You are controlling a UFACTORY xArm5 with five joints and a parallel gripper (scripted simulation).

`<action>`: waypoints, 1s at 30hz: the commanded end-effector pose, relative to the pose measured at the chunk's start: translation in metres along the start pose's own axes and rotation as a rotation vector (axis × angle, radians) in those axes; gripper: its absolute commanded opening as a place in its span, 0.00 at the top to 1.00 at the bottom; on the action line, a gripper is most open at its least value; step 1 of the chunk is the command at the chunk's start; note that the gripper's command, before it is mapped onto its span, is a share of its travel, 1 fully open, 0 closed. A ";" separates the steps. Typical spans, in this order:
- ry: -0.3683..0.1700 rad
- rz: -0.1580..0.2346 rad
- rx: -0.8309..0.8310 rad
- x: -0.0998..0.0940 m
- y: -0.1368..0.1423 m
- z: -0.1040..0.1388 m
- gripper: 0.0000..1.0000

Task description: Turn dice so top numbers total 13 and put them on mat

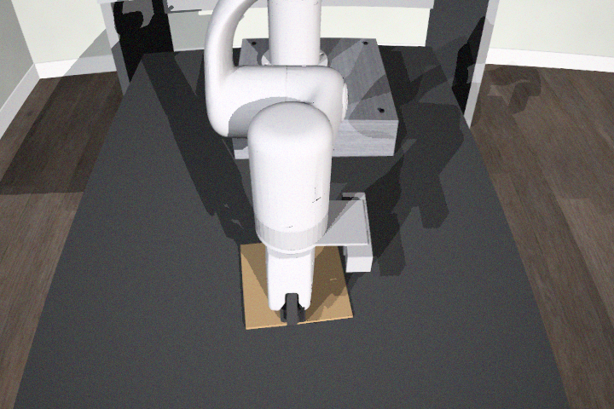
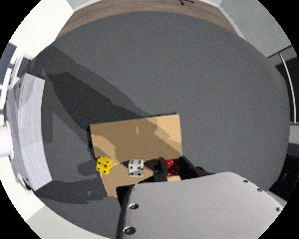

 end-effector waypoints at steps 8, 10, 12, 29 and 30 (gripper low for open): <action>-0.001 0.004 0.000 -0.001 0.001 0.000 0.64; -0.001 0.004 0.000 -0.001 0.001 0.000 0.64; -0.001 0.004 0.000 -0.001 0.001 0.000 0.64; -0.001 0.004 0.000 -0.028 0.001 0.001 0.64; -0.001 0.004 0.000 -0.033 0.001 0.001 0.64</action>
Point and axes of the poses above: the point where the finger pads meet when closed, its own x axis out along the fingers, its own y axis across the jaws, z = x × y, the point moved 9 cm from there along -x, back along the fingers, and after that the axes turned 9 degrees about -x, right-handed, at the moved point
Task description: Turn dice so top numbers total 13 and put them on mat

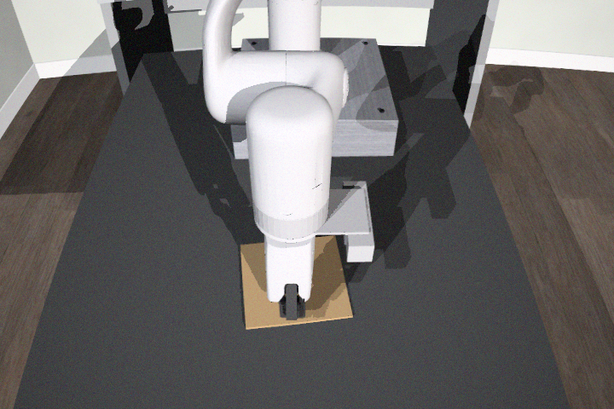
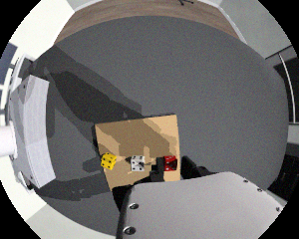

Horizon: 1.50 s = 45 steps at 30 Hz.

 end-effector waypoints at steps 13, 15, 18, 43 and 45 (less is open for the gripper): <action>-0.001 0.005 0.000 -0.069 0.001 0.001 0.64; -0.001 0.005 0.000 -0.072 0.001 0.001 0.64; -0.001 0.005 0.000 -0.074 0.001 0.001 0.64; -0.001 0.005 0.000 -0.076 0.001 0.001 0.00; -0.001 0.005 0.000 -0.076 0.001 0.001 0.00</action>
Point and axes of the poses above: the point where the finger pads meet when closed, its own x axis out along the fingers, its own y axis across the jaws, z = x × y, the point moved 9 cm from there along -x, back along the fingers, and after that the axes turned 9 degrees about -x, right-handed, at the moved point
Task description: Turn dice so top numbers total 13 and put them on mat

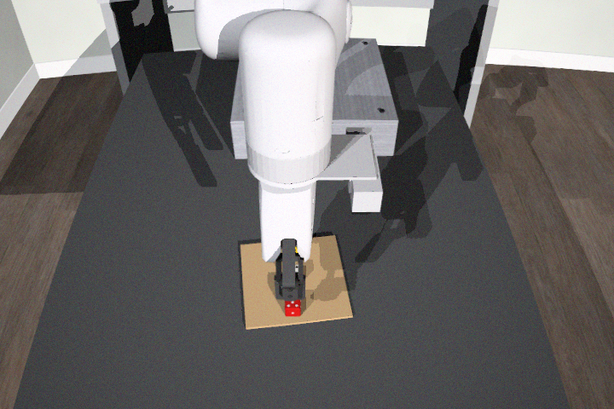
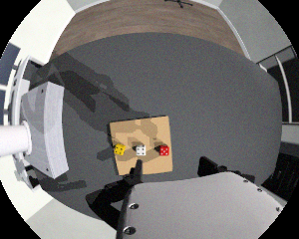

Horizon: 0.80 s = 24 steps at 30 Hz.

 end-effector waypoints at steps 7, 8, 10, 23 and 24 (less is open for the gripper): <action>-0.001 0.004 0.000 -0.023 0.001 0.001 0.00; -0.001 0.004 0.000 -0.027 0.001 0.001 0.00; -0.001 0.004 0.000 -0.037 0.001 0.001 0.00; -0.001 0.004 0.000 -0.080 0.001 0.001 0.00; -0.001 0.004 0.000 -0.081 0.001 0.001 0.00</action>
Point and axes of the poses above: the point where the finger pads meet when closed, its own x axis out along the fingers, its own y axis across the jaws, z = x × y, the point moved 9 cm from there along -x, back along the fingers, and after that the axes turned 9 degrees about -x, right-handed, at the moved point
